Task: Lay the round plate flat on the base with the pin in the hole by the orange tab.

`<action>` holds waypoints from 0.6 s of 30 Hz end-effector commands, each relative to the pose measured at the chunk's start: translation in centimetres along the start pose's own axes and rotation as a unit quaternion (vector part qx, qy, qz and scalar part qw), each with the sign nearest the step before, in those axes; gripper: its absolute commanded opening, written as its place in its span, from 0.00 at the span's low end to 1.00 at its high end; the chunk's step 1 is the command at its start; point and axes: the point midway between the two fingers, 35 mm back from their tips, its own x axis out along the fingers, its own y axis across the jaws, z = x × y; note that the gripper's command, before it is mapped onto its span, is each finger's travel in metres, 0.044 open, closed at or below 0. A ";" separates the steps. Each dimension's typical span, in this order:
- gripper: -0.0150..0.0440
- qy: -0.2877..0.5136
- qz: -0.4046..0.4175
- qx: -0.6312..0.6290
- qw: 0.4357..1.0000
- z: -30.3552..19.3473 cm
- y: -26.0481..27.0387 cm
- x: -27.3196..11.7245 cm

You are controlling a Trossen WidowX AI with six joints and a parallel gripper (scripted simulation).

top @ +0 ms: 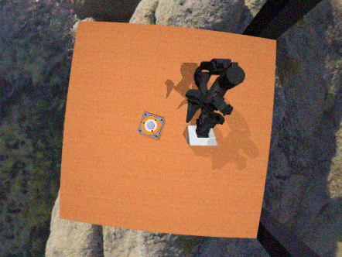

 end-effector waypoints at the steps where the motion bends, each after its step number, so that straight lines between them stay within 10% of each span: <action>1: 0.89 0.005 0.000 0.004 1.000 0.0 0.0 0.1; 15: 0.26 0.328 -0.015 0.289 0.899 -5.1 -2.1 7.4; 18: 0.25 0.370 -0.024 0.326 0.870 -6.4 -2.3 8.4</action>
